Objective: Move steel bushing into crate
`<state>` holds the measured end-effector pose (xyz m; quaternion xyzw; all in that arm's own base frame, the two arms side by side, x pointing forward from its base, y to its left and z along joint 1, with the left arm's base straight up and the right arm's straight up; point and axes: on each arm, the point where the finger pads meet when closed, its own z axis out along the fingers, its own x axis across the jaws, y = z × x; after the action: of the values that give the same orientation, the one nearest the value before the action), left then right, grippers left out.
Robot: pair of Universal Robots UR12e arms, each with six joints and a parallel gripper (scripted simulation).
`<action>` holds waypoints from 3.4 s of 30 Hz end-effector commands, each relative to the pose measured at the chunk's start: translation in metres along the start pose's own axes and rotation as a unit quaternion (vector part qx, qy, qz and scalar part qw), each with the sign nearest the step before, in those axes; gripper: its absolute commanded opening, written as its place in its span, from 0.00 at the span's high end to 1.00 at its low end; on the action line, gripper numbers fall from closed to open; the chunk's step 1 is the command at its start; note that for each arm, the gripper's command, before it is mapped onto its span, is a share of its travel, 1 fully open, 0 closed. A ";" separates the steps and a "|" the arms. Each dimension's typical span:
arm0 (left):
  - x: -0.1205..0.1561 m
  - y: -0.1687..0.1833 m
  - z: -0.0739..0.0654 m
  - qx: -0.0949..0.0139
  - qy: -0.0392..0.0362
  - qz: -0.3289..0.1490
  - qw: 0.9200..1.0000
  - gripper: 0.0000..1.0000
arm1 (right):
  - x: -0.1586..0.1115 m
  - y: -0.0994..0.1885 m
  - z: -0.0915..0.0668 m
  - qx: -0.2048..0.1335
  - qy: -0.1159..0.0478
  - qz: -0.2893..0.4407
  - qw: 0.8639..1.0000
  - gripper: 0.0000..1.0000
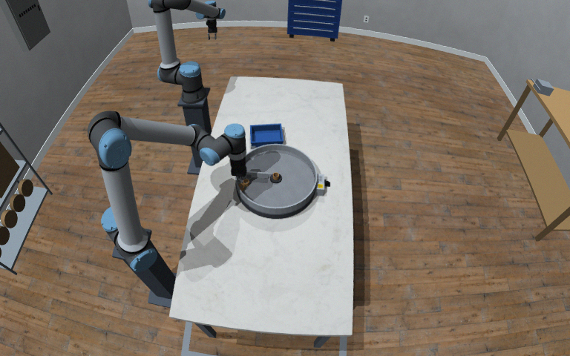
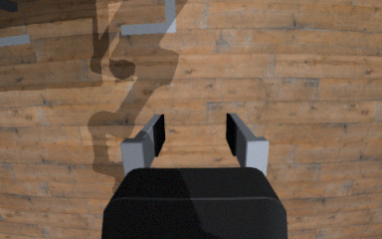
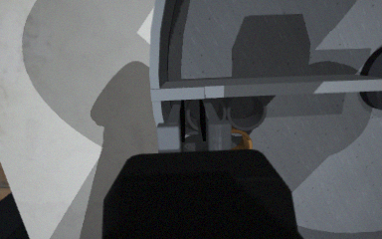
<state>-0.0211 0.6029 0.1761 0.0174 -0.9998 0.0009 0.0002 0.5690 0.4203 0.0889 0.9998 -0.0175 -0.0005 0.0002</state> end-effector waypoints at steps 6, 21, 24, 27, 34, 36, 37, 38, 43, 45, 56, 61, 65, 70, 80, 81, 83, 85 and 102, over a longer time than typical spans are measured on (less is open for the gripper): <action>0.000 0.001 -0.001 -0.001 0.000 0.000 1.000 0.00 | 0.000 0.000 -0.001 0.001 0.001 0.000 1.000 1.00; 0.000 0.001 -0.001 -0.001 0.000 0.000 1.000 0.00 | 0.000 0.000 -0.001 0.001 0.001 0.000 1.000 1.00; 0.000 0.001 -0.001 -0.001 0.000 0.000 1.000 0.00 | 0.000 0.000 -0.001 0.001 0.001 0.000 1.000 1.00; 0.000 0.001 -0.001 -0.001 0.000 0.000 1.000 0.00 | 0.000 0.000 -0.001 0.001 0.001 0.000 1.000 1.00; 0.000 0.001 -0.001 -0.001 0.000 0.000 1.000 0.00 | 0.000 0.000 -0.001 0.001 0.001 0.000 1.000 1.00; 0.000 0.001 -0.001 -0.001 0.000 0.000 1.000 0.00 | 0.000 0.000 -0.001 0.001 0.001 0.000 1.000 1.00; 0.000 0.001 -0.001 -0.001 0.000 0.000 1.000 0.00 | 0.000 0.000 -0.001 0.001 0.001 0.000 1.000 1.00; 0.000 0.001 -0.001 -0.001 0.000 0.000 1.000 0.00 | 0.000 0.000 -0.001 0.001 0.001 0.000 1.000 1.00; 0.000 0.001 -0.001 -0.001 0.000 0.000 1.000 0.00 | 0.000 0.000 -0.001 0.001 0.001 0.000 1.000 1.00; 0.000 0.001 -0.001 -0.001 0.000 0.000 1.000 0.00 | 0.000 0.000 -0.001 0.001 0.001 0.000 1.000 1.00; 0.000 0.001 -0.001 -0.001 0.000 0.000 1.000 0.00 | 0.000 0.000 -0.028 0.001 0.001 0.000 1.000 1.00; 0.000 0.001 -0.001 -0.001 0.000 0.000 1.000 0.00 | 0.000 0.000 -0.042 0.001 0.001 0.000 1.000 1.00; 0.000 0.001 -0.001 -0.001 0.000 0.000 1.000 0.00 | 0.000 0.000 -0.060 0.001 0.001 0.000 1.000 1.00; 0.000 0.001 -0.001 -0.001 0.000 0.000 1.000 0.00 | 0.000 0.000 -0.072 0.001 0.001 0.000 1.000 1.00; 0.000 0.001 -0.001 -0.001 0.000 0.000 1.000 0.00 | 0.000 0.000 -0.074 0.001 0.001 0.000 1.000 1.00; 0.000 0.001 -0.001 -0.001 0.000 0.000 1.000 0.00 | 0.000 0.000 -0.074 0.001 0.001 0.000 1.000 1.00; 0.000 0.001 -0.001 -0.001 0.000 0.000 1.000 0.00 | 0.000 0.000 -0.074 0.001 0.001 0.000 1.000 1.00; 0.000 0.001 -0.001 -0.001 0.000 0.000 1.000 0.00 | 0.000 0.000 -0.074 0.001 0.001 0.000 1.000 1.00; 0.000 0.001 -0.001 -0.001 0.000 0.000 1.000 0.00 | 0.000 0.000 -0.074 0.001 0.001 0.000 1.000 1.00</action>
<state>-0.0211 0.6029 0.1761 0.0174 -0.9998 0.0009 0.0002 0.5690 0.4203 0.1618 0.9998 -0.0176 -0.0005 0.0002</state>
